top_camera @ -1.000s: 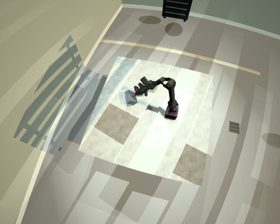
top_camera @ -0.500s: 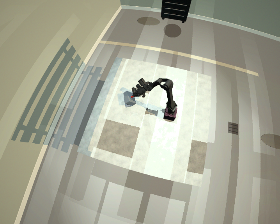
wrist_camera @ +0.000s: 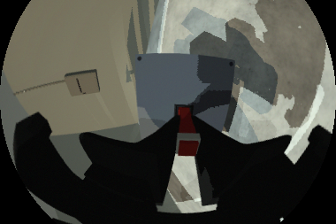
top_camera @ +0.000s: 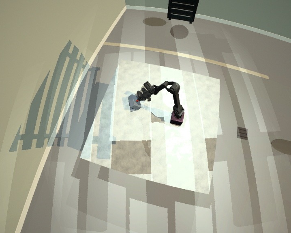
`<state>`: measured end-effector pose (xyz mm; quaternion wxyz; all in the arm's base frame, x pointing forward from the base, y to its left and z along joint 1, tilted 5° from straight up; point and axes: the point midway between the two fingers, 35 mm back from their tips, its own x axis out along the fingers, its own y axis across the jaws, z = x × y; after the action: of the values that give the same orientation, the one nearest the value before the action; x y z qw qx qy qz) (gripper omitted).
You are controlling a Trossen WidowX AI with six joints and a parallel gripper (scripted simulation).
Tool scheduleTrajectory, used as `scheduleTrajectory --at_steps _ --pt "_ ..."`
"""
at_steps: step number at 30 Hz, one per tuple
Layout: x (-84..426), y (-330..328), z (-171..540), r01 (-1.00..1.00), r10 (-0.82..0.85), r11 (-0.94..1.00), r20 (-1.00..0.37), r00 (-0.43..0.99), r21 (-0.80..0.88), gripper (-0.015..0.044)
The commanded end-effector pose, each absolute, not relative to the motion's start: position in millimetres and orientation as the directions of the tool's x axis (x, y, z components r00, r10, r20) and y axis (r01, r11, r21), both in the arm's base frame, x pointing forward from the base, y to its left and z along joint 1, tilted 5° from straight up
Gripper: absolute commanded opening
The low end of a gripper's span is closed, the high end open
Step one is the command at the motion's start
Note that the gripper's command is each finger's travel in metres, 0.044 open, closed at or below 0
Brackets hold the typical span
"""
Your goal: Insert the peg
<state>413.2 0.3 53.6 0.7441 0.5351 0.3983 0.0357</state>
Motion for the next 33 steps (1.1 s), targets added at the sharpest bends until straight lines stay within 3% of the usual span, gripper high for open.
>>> scheduleTrajectory --at_steps 1,18,33 --pt "413.1 0.3 53.7 0.373 0.479 0.425 -0.555 0.68 0.825 0.0" --pt "410.9 -2.1 55.9 0.374 0.479 0.426 -0.556 0.68 0.824 0.044" --pt "396.1 -17.1 69.3 0.378 0.475 0.43 -0.561 0.678 0.82 0.044"
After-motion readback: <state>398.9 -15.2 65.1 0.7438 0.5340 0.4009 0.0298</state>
